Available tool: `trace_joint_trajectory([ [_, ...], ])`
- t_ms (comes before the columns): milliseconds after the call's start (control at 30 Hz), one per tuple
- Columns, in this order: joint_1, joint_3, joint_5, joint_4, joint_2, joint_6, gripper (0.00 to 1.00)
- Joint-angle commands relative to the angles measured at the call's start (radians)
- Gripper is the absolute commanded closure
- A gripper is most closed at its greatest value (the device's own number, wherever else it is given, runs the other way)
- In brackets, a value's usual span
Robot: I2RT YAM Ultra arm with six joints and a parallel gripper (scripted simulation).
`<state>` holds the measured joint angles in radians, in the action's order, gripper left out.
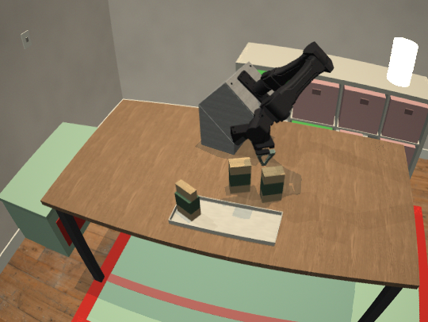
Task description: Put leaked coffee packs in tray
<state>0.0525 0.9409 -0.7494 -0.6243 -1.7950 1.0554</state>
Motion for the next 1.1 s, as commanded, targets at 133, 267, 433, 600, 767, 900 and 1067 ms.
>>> trace_joint_trajectory([
  [133,0.095,0.035,0.024,-0.032,0.148,0.244,0.23],
  [267,0.098,0.016,0.029,-0.034,0.12,0.251,0.23],
  [433,0.096,0.058,0.03,-0.024,0.152,0.252,0.23],
  [600,0.096,0.058,0.03,-0.024,0.152,0.252,0.23],
  [767,0.096,0.058,0.031,-0.024,0.152,0.249,0.23],
  [900,0.096,0.058,0.031,-0.024,0.152,0.249,0.23],
  [1067,0.096,0.058,0.031,-0.024,0.152,0.249,0.23],
])
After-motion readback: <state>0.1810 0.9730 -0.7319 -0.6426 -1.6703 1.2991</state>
